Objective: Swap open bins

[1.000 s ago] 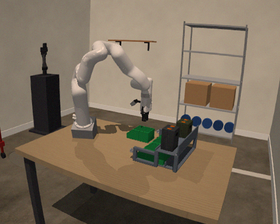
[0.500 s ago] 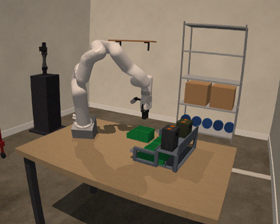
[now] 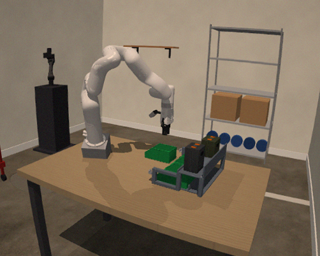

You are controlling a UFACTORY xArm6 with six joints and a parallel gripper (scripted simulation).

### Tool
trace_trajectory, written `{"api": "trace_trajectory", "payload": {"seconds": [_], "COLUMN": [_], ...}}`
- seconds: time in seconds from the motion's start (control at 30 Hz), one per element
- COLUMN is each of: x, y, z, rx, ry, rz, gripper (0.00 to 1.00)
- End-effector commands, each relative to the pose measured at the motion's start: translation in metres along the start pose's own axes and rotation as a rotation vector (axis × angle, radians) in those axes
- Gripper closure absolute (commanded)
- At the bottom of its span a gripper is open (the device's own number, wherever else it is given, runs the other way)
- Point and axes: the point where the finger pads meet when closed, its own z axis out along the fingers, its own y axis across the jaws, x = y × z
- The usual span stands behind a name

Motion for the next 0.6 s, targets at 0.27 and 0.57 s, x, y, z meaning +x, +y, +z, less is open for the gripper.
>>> {"api": "trace_trajectory", "payload": {"seconds": [0.27,0.57], "x": [-0.0011,-0.0011], "y": [0.0009,0.0009], "z": [-0.0022,-0.0022], "rx": [-0.003,-0.003], "ry": [-0.003,-0.003], "rz": [0.001,0.001], "gripper": [1.00,1.00]}}
